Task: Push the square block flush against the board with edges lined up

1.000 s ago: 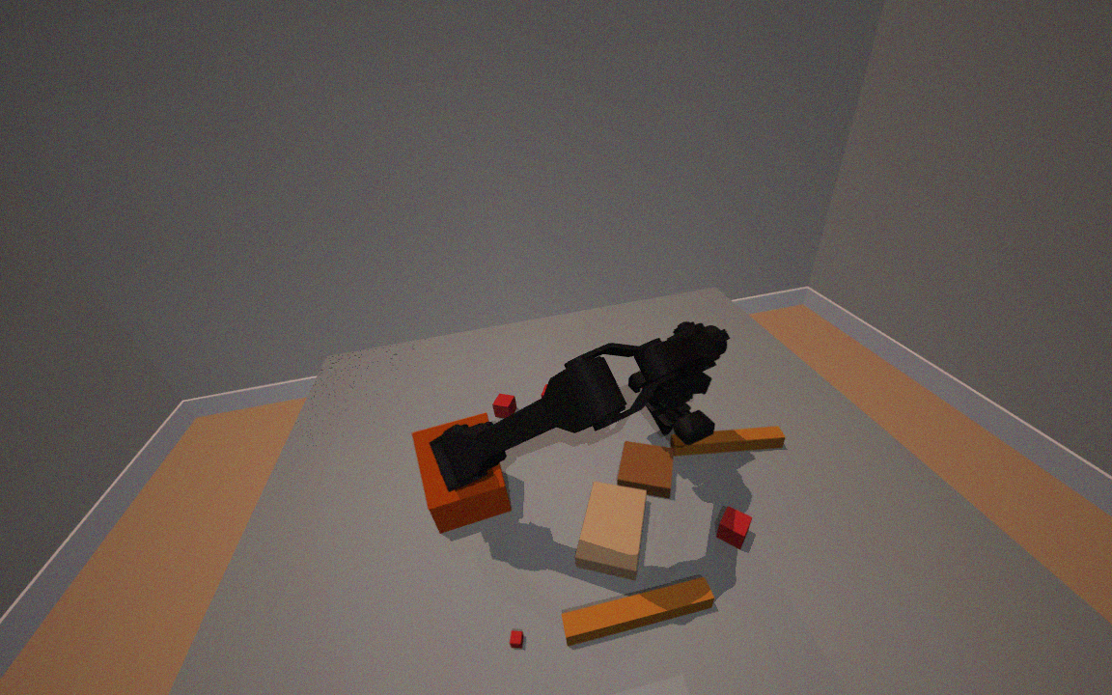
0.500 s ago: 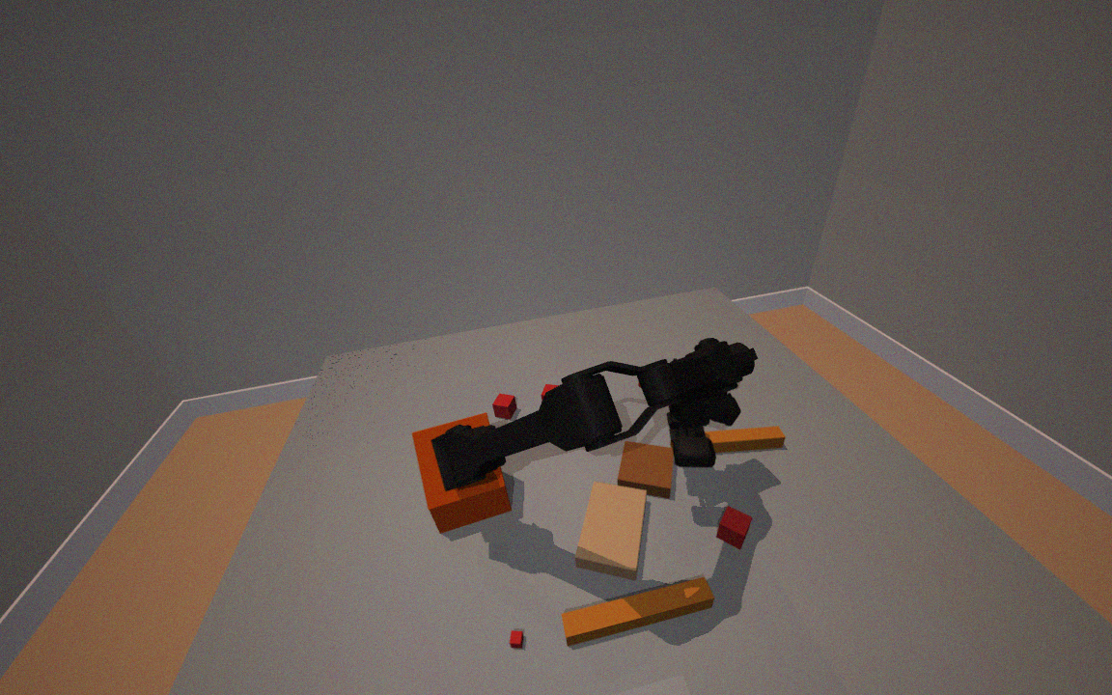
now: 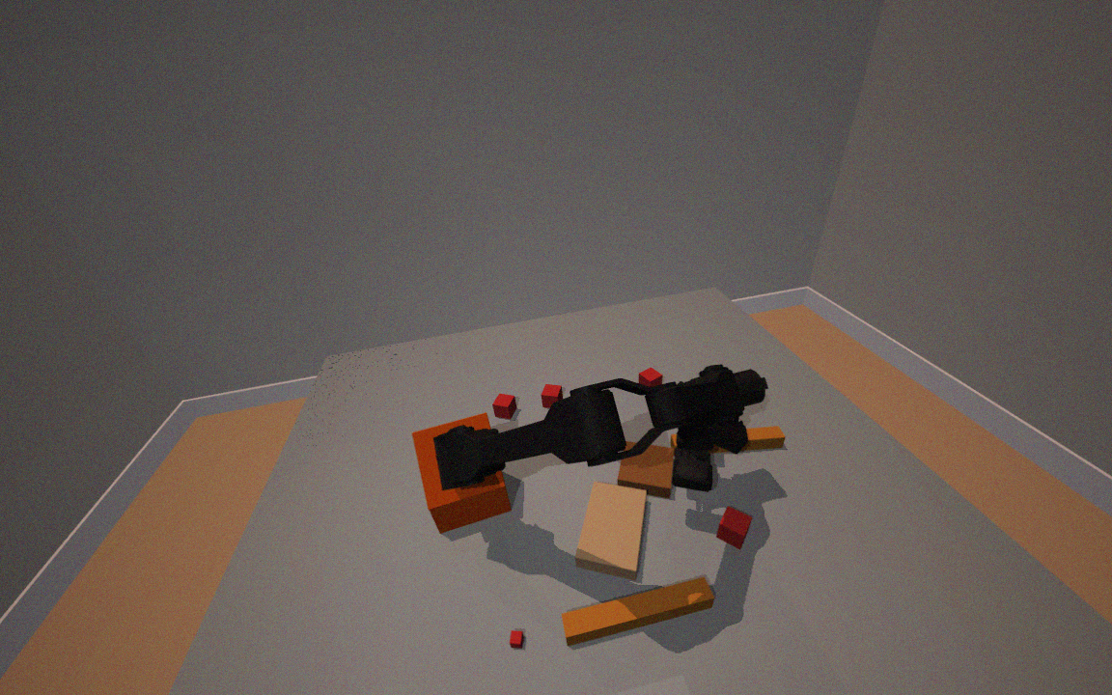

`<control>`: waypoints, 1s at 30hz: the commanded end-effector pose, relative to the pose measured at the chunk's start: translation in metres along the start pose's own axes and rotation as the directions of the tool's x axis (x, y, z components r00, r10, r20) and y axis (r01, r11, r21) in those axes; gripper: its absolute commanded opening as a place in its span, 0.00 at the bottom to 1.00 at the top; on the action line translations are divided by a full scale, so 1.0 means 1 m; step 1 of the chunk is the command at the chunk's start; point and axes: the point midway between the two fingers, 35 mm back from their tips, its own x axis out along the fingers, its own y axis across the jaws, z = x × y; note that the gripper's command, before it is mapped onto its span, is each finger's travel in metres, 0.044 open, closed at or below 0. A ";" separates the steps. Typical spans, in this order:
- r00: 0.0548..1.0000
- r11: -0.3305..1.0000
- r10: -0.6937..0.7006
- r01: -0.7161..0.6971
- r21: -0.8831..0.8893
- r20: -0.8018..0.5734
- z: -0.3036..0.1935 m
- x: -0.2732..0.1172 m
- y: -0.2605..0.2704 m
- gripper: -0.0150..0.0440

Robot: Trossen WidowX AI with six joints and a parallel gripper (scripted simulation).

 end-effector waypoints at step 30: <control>1.000 1.000 -0.007 0.007 -0.010 -0.009 -0.044 0.017 0.000 0.25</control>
